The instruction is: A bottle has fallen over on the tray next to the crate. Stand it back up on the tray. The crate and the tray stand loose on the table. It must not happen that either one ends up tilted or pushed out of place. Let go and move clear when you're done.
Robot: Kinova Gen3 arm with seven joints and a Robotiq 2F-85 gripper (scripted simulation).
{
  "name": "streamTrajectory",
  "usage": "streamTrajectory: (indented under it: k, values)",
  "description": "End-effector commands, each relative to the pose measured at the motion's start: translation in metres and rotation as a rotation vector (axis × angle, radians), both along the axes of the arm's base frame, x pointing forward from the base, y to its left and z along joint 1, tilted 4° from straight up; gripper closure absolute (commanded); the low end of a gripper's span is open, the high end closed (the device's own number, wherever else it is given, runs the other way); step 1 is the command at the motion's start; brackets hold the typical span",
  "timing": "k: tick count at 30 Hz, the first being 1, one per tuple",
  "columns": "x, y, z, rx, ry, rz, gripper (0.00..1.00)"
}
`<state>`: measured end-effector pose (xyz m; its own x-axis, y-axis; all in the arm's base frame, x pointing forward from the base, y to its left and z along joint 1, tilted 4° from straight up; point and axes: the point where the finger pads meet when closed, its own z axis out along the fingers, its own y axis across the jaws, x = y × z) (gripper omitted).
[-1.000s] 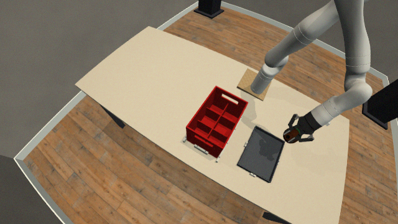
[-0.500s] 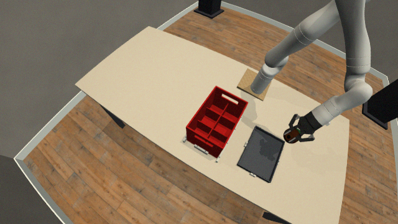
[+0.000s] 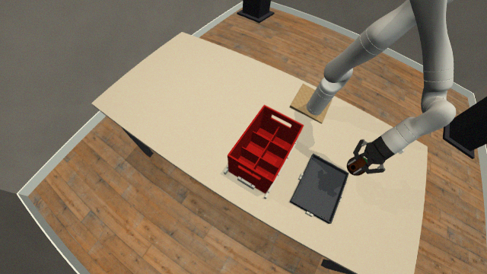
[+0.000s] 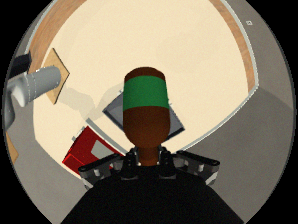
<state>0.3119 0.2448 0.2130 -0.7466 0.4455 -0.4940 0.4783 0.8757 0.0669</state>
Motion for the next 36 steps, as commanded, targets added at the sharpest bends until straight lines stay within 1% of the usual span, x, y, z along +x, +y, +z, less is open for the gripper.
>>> streamTrajectory:
  k: [1, 23, 36]
  values:
    - [0.0002, 0.0002, 0.0006, 0.001, -0.001, 0.000, 1.00]
    - [0.0002, 0.0002, 0.0005, 0.000, -0.002, 0.000, 1.00]
    - [-0.0004, -0.0008, -0.0006, -0.023, -0.034, -0.006, 1.00]
